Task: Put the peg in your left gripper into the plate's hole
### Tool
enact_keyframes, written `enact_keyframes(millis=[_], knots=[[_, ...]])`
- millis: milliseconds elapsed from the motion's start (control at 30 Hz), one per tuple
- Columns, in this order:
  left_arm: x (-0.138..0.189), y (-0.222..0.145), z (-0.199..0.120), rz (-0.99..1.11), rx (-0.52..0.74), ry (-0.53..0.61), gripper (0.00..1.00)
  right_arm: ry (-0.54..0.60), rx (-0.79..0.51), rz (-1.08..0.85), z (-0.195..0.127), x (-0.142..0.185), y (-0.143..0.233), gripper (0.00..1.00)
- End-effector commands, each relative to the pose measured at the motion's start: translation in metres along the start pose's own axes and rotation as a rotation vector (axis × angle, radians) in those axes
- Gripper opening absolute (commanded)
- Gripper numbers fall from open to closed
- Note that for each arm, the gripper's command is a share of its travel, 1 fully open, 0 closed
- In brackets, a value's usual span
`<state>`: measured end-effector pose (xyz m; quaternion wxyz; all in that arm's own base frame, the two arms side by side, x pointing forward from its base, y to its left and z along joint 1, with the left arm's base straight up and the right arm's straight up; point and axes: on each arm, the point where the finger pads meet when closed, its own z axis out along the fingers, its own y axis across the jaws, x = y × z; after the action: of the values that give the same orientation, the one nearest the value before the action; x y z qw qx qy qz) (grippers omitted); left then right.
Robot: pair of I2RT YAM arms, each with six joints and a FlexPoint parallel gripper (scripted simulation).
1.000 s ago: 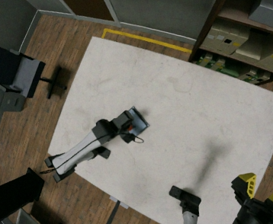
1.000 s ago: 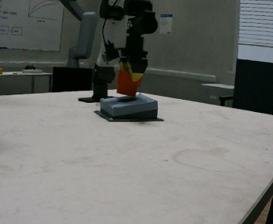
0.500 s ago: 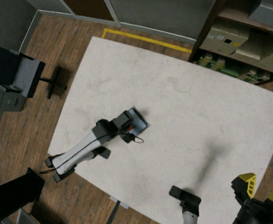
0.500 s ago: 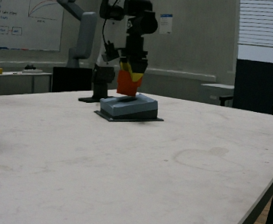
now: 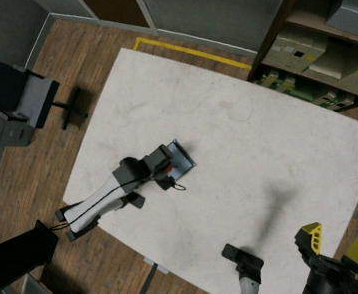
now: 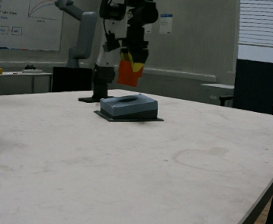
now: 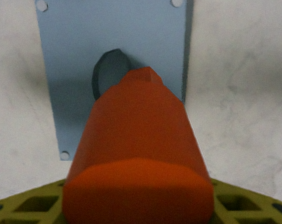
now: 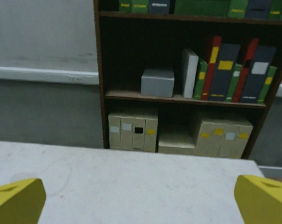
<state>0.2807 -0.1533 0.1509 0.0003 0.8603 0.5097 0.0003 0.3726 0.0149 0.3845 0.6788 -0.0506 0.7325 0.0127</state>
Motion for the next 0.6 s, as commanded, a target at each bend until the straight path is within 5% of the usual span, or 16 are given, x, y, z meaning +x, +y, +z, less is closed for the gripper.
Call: enact_keyframes(millis=[0,367,567], knots=[[-0.002,-0.002,-0.021,-0.001,-0.016,-0.012,0.34,0.027,-0.05,-0.012,-0.007,0.005,0.017,1.0],[0.005,0.007,-0.034,-0.049,-0.028,0.119,0.34,0.127,-0.272,-0.014,-0.035,0.029,0.102,1.0],[-0.008,0.02,-0.033,-0.044,-0.026,0.252,0.34,0.191,-0.51,-0.054,-0.084,0.048,0.175,1.0]])
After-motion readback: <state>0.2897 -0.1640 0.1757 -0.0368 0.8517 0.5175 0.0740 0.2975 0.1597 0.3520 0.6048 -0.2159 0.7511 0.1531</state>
